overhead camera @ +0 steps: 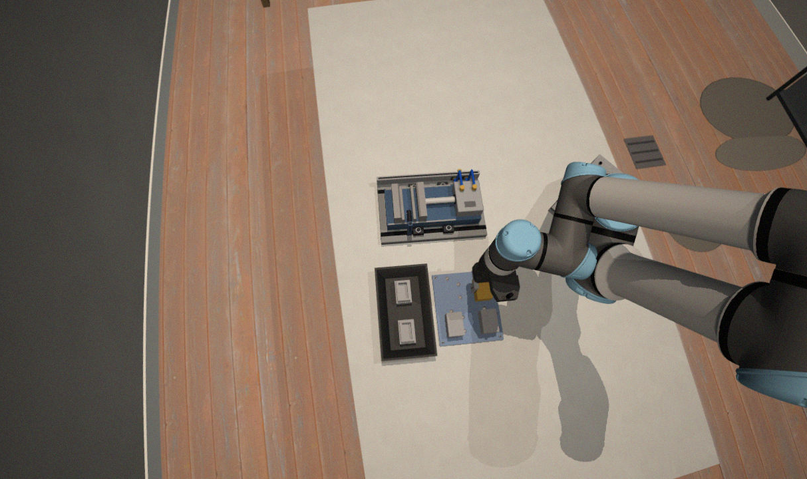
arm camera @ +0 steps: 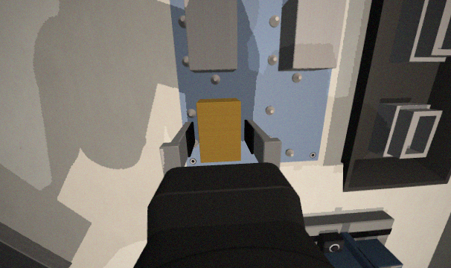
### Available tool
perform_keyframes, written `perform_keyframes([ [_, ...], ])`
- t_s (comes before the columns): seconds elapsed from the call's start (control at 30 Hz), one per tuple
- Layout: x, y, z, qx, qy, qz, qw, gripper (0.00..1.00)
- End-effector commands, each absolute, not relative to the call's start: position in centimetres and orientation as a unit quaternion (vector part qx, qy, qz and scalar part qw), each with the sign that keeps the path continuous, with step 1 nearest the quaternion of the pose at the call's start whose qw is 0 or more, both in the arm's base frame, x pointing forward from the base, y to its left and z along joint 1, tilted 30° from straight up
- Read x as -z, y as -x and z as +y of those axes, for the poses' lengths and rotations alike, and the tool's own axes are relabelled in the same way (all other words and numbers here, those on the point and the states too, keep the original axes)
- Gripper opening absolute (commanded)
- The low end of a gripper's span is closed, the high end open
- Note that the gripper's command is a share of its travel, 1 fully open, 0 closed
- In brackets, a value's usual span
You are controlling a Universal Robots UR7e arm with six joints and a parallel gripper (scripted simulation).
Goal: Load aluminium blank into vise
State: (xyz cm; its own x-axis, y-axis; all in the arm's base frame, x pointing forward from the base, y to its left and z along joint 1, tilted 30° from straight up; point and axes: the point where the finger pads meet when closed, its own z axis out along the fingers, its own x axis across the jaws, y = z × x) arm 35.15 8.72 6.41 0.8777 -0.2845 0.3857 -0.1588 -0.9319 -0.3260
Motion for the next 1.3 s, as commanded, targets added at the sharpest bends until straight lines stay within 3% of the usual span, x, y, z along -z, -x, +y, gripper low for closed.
perform_keyframes([
  [0.0,-6.5,-35.1,8.7,0.219,0.958,0.115,0.144,1.0],
  [1.27,-10.3,-33.2,7.7,0.219,0.958,0.115,0.144,1.0],
])
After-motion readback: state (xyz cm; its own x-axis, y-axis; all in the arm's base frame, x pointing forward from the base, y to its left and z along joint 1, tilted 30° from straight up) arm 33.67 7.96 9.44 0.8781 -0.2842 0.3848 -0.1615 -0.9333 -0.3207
